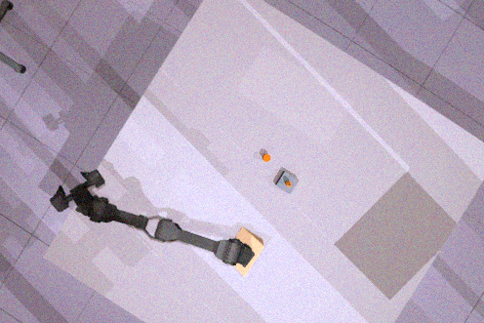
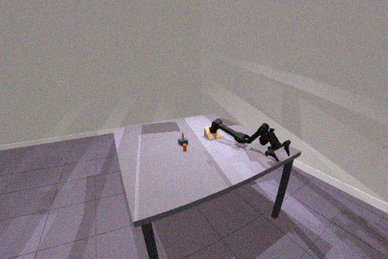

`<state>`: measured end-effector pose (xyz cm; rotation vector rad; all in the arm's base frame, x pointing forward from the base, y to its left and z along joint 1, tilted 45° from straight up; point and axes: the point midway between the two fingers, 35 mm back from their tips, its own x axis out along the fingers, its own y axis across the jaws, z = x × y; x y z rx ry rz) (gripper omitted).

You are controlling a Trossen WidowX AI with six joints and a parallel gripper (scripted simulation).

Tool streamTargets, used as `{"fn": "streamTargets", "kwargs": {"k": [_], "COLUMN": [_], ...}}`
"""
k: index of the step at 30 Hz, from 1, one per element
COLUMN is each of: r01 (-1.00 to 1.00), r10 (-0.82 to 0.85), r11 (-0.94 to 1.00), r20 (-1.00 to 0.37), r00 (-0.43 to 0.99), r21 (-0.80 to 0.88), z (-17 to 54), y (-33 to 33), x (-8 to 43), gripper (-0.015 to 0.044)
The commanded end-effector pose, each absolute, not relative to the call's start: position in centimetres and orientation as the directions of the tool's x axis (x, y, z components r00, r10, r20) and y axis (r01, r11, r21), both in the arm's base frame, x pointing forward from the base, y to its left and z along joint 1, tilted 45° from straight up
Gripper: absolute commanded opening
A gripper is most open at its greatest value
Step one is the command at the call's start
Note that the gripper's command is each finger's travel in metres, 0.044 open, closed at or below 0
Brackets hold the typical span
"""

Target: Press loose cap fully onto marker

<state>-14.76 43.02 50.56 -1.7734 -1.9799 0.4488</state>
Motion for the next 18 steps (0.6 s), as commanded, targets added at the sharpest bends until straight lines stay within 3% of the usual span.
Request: {"fn": "streamTargets", "kwargs": {"k": [1,6,18], "r01": [0.846,0.808,0.783], "r10": [0.990,0.947,0.714], "r11": [0.130,0.278,0.448], "r20": [0.115,0.290,0.699], "r00": [-0.082,-0.139,-0.024], "r21": [-0.517,-0.519,-0.431], "z": [50.8,56.4,68.3], "y": [42.8,37.9,24.9], "x": [-14.8,-14.7,-9.6], "gripper": [0.0374,0.0243,0.0238]}}
